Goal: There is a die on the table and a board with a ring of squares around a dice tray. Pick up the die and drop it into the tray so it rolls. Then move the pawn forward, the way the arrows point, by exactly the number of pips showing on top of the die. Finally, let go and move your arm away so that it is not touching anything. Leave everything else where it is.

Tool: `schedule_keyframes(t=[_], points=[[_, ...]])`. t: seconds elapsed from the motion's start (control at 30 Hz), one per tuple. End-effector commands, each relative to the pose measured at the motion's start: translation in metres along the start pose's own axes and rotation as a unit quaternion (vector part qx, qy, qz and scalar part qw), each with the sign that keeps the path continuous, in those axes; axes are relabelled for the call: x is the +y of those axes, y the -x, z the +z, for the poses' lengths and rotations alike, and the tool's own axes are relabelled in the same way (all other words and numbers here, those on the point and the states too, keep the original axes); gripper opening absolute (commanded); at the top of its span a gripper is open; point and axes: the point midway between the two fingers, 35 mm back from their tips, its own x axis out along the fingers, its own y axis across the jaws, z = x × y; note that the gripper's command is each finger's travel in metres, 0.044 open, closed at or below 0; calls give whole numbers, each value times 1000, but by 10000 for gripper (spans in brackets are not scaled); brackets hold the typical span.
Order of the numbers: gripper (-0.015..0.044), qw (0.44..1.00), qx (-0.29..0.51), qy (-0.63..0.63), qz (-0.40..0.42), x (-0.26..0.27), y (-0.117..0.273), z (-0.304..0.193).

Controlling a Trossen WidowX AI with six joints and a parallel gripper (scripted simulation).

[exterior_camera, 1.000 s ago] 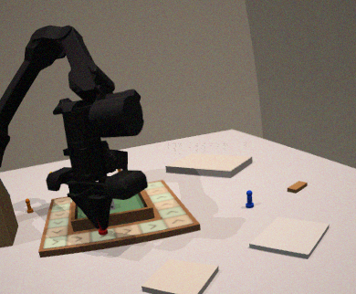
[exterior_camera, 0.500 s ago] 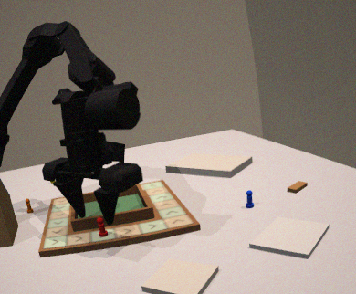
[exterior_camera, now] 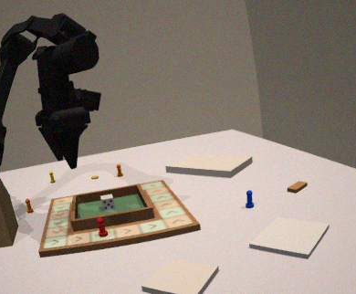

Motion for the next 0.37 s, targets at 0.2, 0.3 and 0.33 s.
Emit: schedule_keyframes(t=[0.2,0.3,0.33], points=[[440,996,0,-92,1,33,16,-12],[440,996,0,-92,1,33,16,-12],[440,996,0,-92,1,33,16,-12]])
